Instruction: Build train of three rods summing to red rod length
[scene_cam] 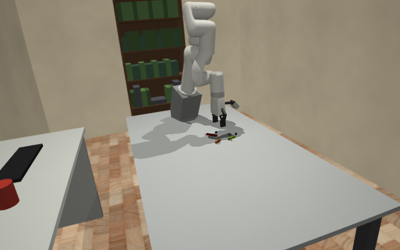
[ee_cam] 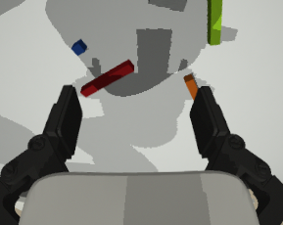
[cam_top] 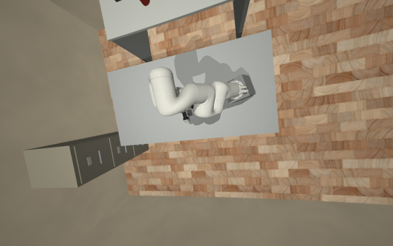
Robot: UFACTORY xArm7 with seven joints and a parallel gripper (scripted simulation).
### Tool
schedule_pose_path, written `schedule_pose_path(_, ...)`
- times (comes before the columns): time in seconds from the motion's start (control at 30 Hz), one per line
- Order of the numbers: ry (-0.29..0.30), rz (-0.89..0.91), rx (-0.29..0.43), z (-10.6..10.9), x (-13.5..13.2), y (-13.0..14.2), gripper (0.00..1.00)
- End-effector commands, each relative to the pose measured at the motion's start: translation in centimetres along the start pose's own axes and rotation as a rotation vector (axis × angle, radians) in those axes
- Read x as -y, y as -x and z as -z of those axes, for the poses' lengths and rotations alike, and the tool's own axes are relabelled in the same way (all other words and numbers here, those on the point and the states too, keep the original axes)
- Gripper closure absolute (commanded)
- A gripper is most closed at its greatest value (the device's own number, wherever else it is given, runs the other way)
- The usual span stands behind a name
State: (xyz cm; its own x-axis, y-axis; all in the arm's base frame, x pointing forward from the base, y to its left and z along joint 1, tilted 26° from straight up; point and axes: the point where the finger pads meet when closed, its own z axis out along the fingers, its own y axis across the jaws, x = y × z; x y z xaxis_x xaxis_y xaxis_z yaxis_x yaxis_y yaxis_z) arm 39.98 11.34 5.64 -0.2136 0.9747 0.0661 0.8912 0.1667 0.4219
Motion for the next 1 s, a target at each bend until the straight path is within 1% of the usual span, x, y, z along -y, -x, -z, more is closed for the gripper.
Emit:
schedule_pose_path(0.0,0.003,0.168,0.000,0.0,-0.8,-0.8,0.00)
schedule_pose_path(0.07,0.002,0.237,0.000,0.0,-1.0,-1.1,0.00)
schedule_pose_path(0.13,0.002,0.237,0.000,0.0,-1.0,-1.1,0.00)
schedule_pose_path(0.17,0.002,0.335,0.000,0.0,-1.4,-1.6,0.00)
schedule_pose_path(0.27,0.002,0.413,0.000,0.0,-1.6,-2.1,0.00)
schedule_pose_path(0.63,0.002,0.787,0.000,0.1,-2.6,-4.4,0.00)
schedule_pose_path(0.7,0.002,0.787,0.000,0.1,-2.6,-4.4,0.00)
schedule_pose_path(0.73,0.002,0.886,0.000,0.1,-2.8,-5.0,0.00)
schedule_pose_path(0.97,0.003,1.102,0.001,0.2,-3.2,-6.6,0.00)
